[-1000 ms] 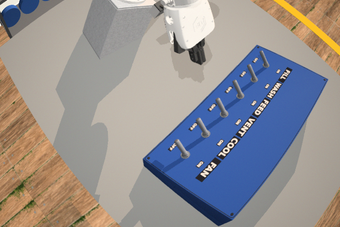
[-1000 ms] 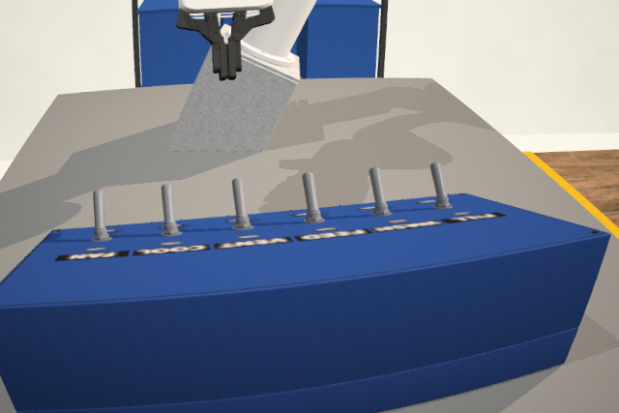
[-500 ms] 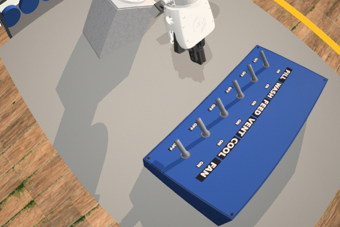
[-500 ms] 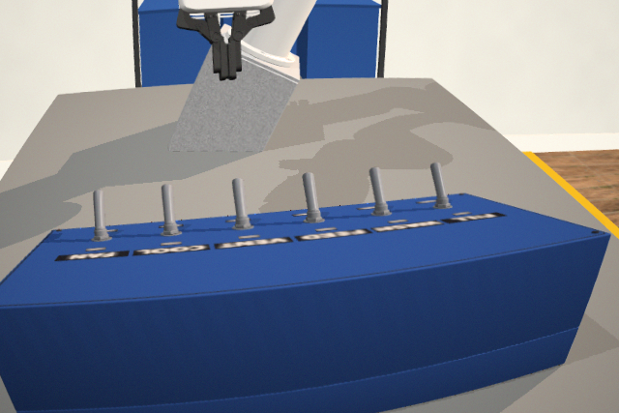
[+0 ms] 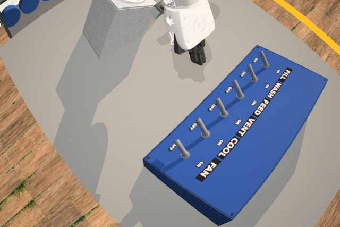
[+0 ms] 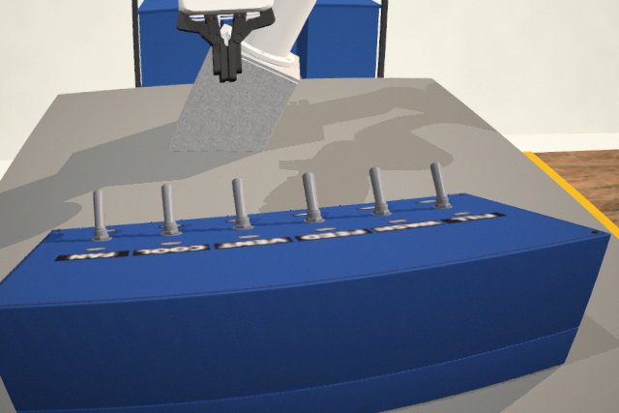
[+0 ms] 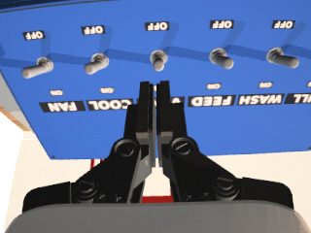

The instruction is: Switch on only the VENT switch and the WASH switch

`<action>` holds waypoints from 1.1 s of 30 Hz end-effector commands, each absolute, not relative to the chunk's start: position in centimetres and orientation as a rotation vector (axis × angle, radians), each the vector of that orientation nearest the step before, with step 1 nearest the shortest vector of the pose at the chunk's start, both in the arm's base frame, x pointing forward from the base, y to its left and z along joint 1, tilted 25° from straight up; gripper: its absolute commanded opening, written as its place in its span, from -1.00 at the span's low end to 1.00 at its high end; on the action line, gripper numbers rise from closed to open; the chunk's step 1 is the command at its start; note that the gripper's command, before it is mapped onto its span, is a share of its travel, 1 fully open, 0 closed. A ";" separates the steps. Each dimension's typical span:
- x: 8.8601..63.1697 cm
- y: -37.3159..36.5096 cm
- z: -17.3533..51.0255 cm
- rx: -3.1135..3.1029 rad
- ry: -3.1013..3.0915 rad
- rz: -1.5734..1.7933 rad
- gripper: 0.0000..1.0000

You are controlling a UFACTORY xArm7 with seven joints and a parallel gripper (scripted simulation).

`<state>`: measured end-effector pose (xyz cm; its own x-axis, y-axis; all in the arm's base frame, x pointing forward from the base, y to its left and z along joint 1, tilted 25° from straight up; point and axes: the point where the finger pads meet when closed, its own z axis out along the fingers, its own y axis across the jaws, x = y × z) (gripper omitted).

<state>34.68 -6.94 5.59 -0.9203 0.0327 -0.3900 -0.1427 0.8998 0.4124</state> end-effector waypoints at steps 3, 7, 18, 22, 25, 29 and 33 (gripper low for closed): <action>35.0 -6.7 5.1 -0.080 2.669 0.619 -1.00; 35.2 -6.6 4.8 -0.080 2.669 0.619 -1.00; 36.3 -5.2 2.3 -0.080 2.669 0.619 -1.00; 36.6 -4.9 1.7 -0.080 2.669 0.619 -1.00; 37.0 -4.4 0.9 -0.080 2.669 0.619 -1.00; 37.5 -3.8 -0.3 -0.080 2.669 0.619 -1.00; 38.0 -3.2 -1.4 -0.080 2.669 0.619 -1.00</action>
